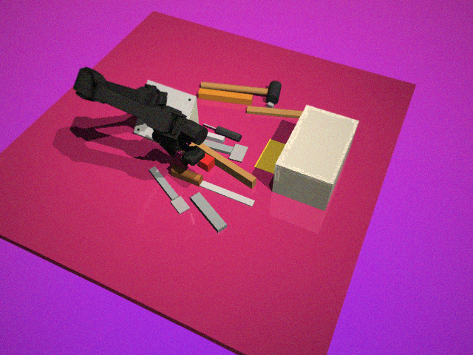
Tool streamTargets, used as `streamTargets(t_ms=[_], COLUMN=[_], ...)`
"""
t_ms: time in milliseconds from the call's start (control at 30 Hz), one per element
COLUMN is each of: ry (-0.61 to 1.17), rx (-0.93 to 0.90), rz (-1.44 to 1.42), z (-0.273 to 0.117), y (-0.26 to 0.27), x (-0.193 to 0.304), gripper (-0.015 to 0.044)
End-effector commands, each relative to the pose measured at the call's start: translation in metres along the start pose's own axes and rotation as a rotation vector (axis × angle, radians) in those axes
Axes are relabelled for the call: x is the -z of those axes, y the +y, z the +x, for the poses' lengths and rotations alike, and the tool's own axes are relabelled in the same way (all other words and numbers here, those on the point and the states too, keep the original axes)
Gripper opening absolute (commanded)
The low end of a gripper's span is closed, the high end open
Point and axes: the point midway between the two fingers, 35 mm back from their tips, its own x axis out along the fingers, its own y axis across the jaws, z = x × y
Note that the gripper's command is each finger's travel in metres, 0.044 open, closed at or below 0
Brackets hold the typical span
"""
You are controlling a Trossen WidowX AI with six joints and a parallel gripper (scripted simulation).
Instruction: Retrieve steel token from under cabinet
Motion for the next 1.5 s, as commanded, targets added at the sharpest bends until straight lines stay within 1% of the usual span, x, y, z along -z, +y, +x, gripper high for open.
streamTargets(t_ms=[0, 1467], ry=[-0.005, -0.015], rx=[-0.002, -0.009], rz=[0.144, 1.674], z=[0.0015, 0.0114], y=[0.0009, 0.0012], x=[-0.0008, -0.0012], gripper=[0.0270, 0.0270])
